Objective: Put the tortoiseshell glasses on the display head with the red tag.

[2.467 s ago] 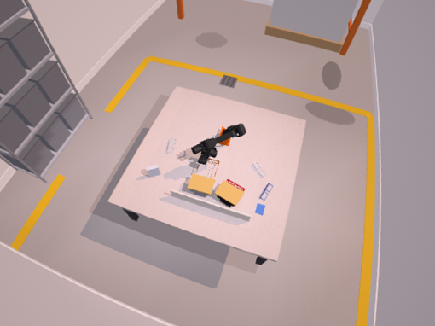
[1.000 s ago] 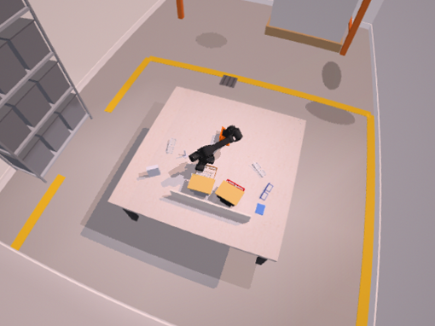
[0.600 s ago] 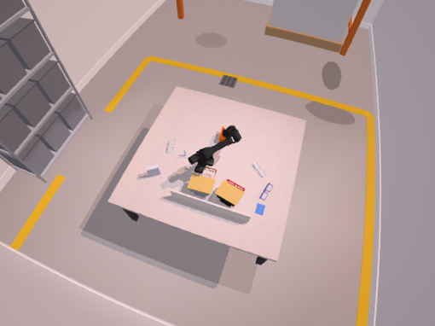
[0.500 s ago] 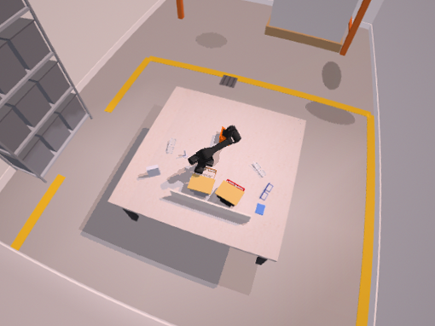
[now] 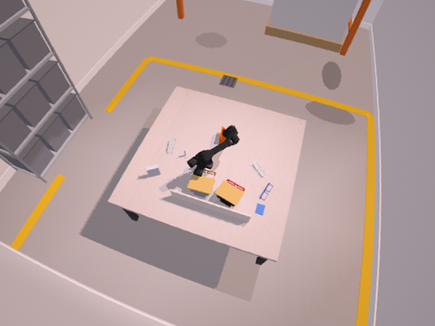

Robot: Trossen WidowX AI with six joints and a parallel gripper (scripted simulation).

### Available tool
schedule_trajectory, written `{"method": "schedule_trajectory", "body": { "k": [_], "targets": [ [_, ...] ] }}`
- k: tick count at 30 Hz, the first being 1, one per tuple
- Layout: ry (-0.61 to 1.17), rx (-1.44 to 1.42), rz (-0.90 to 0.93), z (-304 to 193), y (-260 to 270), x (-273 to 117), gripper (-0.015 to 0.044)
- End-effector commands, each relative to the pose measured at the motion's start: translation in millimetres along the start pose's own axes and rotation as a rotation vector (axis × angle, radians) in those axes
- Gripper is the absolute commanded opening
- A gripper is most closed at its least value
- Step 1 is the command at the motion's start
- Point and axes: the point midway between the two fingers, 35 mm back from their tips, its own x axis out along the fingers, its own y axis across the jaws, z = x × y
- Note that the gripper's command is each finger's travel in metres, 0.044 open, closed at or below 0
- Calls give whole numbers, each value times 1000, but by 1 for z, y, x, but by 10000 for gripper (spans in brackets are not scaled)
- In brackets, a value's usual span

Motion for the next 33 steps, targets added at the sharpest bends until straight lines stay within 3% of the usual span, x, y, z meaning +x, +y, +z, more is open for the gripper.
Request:
{"method": "schedule_trajectory", "body": {
  "k": [1,33],
  "targets": [
    [-3,3,0,1,-6,1,0],
    [-4,2,-1,1,-30,3,0]
  ]
}}
